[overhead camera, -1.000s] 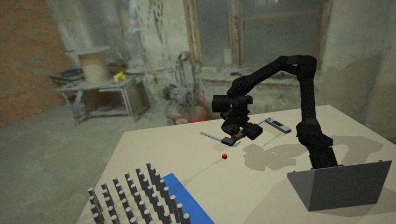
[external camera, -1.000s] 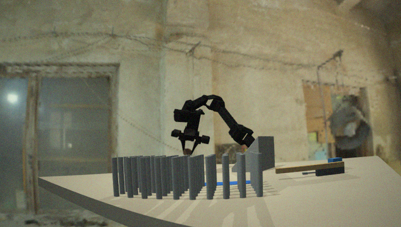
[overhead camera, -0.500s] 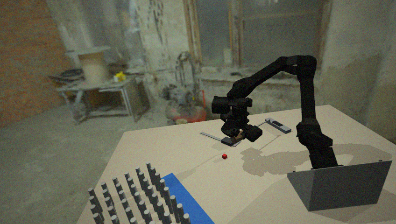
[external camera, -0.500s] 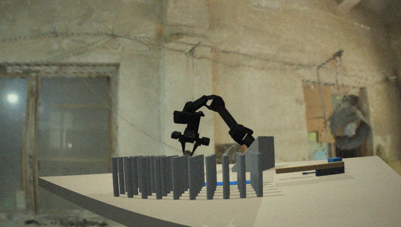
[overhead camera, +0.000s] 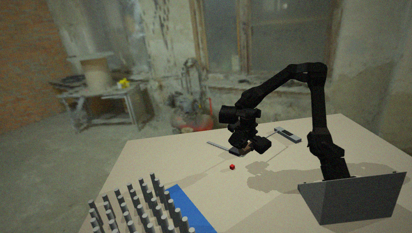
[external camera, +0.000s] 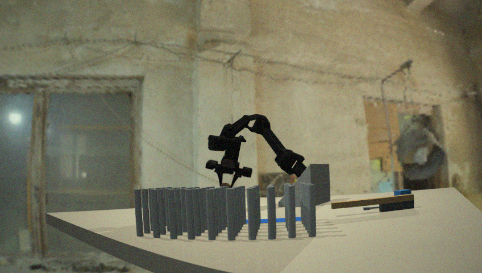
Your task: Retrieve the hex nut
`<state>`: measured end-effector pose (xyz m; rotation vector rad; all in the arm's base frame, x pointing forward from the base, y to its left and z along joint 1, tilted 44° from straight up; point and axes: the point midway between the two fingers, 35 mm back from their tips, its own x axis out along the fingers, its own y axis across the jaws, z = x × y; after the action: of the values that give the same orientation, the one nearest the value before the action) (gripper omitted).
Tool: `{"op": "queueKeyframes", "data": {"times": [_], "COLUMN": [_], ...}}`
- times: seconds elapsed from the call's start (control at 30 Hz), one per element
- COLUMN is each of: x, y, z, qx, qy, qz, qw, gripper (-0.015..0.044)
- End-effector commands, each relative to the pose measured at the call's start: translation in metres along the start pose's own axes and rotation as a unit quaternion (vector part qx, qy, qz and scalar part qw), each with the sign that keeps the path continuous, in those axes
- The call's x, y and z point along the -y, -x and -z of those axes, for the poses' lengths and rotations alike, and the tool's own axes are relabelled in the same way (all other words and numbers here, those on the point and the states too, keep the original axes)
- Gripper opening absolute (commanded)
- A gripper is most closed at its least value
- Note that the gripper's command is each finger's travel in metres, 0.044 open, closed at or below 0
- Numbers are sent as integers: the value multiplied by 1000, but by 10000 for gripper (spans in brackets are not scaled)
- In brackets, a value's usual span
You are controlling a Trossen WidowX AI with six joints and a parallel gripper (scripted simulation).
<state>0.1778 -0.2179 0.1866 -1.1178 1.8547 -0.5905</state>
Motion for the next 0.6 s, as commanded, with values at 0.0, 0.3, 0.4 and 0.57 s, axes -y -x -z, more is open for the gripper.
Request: {"op": "queueKeyframes", "data": {"times": [0.0, 0.3, 0.4, 0.57], "x": [-2, -3, -3, -4], "y": [-3, -8, -9, -12], "z": [-1, -2, -3, -3], "qx": [-1, -1, 0, 0], "qy": [4, 4, 3, 3], "qz": [-1, -2, -2, -1], "qw": [1000, 1000, 1000, 1000], "gripper": [0, 0, 0, 0]}}
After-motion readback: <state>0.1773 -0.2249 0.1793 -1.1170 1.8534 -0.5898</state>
